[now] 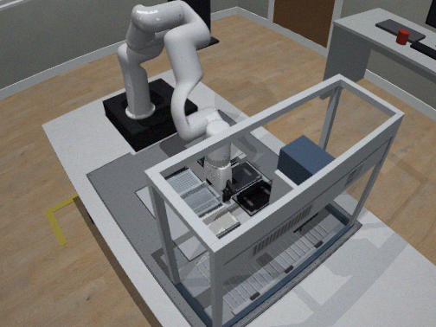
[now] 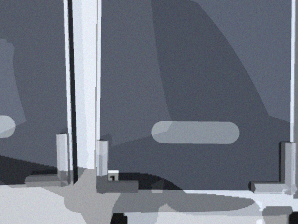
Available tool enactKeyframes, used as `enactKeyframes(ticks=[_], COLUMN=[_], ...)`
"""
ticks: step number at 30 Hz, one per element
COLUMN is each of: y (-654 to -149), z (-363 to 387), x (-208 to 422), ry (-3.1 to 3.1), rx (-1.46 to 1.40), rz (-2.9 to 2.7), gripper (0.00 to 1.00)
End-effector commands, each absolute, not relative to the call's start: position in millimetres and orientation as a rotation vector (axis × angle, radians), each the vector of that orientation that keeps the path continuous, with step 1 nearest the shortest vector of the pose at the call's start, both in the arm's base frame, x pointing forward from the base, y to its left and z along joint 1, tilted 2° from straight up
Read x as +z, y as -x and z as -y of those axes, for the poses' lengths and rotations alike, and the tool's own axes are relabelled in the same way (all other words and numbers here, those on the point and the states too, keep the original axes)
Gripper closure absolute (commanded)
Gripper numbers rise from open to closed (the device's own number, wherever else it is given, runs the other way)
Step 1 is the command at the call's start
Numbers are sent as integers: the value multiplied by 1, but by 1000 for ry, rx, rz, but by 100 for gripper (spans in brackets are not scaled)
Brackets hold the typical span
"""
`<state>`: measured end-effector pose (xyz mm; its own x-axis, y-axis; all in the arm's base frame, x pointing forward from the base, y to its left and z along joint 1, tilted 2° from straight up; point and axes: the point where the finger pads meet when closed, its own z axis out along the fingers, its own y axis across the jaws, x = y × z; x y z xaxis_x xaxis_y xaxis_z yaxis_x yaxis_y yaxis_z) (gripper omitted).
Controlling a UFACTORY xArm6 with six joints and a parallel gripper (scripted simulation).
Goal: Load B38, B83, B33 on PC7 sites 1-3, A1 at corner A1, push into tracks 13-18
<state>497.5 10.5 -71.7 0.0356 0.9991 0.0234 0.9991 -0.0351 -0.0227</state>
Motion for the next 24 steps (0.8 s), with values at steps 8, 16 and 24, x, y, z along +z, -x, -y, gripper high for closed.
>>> enactKeyframes(ticks=[8,16,24], y=[-499,-499,-499], z=[-6,-2,1], x=[-70,-70,-70], ry=[2239,2240,2240], rx=[-7,-7,-7], rz=[2162,2162,2162], gripper=[0,0,0])
